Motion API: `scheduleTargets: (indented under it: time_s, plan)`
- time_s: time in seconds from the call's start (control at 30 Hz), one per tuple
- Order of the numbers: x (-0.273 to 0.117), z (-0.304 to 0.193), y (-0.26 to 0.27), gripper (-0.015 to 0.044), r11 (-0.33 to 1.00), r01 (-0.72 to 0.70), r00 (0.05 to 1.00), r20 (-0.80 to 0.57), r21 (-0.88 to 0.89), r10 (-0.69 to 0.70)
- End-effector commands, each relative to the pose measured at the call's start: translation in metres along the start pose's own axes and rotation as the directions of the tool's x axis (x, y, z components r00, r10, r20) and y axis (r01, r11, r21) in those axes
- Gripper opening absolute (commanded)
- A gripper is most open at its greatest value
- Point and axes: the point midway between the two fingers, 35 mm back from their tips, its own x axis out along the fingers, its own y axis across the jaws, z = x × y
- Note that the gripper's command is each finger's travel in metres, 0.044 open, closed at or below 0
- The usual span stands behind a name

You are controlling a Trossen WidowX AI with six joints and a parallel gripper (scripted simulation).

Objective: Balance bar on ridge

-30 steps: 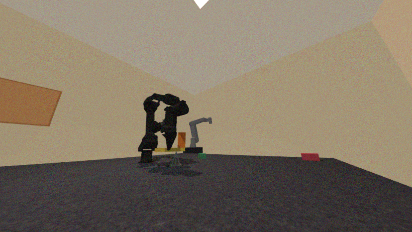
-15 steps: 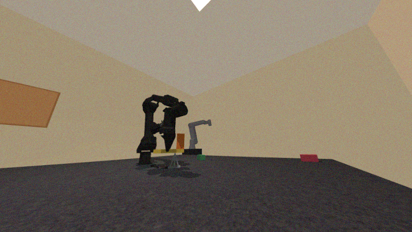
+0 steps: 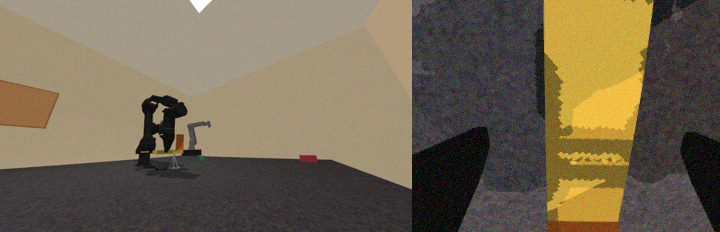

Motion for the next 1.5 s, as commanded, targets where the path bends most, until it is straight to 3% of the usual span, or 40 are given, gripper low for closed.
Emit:
scheduleTargets:
  time_s: [0.0,0.27,1.47]
  plan:
    - [-0.015,-0.001,0.002,0.044,1.0,0.0,1.0,0.0,0.0,0.0]
    - [-0.097,0.0,0.0,0.044,1.0,0.0,1.0,0.0,0.0,0.0]
    - [-0.099,0.0,0.0,0.044,1.0,0.0,1.0,0.0,0.0,0.0]
